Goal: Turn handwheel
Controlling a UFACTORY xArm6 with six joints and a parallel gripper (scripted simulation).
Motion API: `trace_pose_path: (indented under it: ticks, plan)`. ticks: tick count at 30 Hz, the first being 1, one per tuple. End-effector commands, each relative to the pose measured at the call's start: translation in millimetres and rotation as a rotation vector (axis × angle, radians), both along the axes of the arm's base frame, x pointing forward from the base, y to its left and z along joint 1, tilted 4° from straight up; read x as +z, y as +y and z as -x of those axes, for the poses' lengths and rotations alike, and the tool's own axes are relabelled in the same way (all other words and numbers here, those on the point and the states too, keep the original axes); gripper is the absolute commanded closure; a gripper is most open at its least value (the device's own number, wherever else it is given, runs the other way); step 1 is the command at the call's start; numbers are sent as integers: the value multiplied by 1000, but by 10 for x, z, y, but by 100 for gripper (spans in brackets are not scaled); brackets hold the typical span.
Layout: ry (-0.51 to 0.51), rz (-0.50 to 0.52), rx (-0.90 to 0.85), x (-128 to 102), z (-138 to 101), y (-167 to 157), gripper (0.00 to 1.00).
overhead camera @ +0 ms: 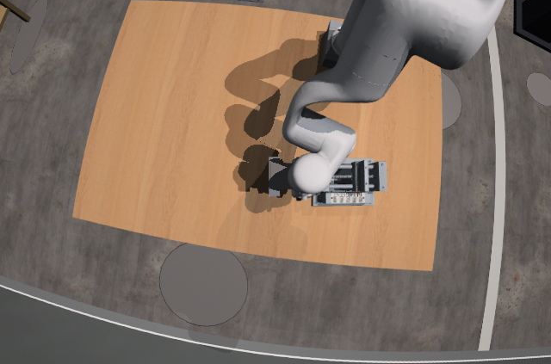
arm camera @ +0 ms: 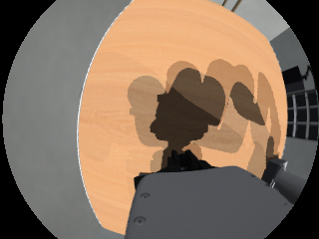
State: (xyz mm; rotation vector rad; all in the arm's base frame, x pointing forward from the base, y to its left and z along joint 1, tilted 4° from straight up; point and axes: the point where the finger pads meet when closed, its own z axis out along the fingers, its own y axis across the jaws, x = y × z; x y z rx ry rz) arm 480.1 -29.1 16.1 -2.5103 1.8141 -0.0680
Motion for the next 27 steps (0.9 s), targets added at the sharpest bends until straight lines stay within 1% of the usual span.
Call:
trace_pose_path:
  ticks: [1, 13, 22, 27]
  plan:
    - [-5, 0, 0, -5, 25, -13, 94]
    - [-5, 0, 0, -2, 165, -59, 94]
    - [-5, 0, 0, 78, 285, -98, 94]
    - [-5, 0, 0, 118, 313, -106, 94]
